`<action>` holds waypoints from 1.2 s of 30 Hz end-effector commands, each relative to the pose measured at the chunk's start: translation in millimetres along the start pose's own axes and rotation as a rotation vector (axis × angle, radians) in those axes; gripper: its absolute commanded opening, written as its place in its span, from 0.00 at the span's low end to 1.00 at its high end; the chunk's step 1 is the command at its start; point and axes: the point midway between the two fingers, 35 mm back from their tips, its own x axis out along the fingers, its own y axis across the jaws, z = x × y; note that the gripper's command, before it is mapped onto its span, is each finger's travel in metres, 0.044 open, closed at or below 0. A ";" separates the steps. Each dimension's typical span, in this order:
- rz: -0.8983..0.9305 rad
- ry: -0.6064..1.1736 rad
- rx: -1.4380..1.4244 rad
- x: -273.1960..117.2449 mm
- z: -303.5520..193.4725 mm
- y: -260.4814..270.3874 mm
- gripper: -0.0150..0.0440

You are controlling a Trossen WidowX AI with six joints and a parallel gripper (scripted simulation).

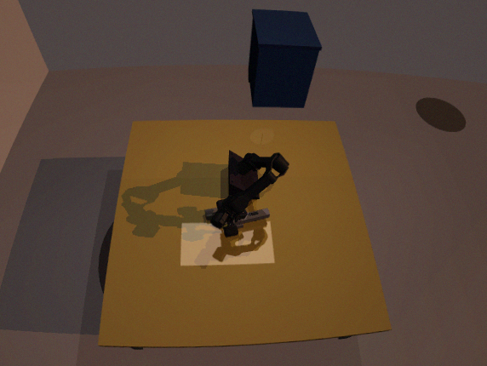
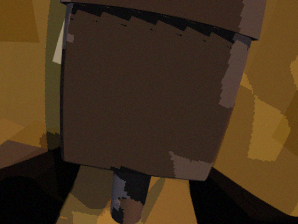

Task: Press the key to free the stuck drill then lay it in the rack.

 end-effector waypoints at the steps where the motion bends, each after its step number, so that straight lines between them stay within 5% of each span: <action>1: 0.000 0.000 0.000 -0.2 0.0 -0.1 0.60; 7: 0.000 0.000 0.000 -0.2 0.0 -0.1 0.33; 14: 0.000 0.000 0.000 -0.2 0.0 -0.1 0.25; 36: 0.002 -0.005 0.009 -1.4 -24.7 -0.8 0.25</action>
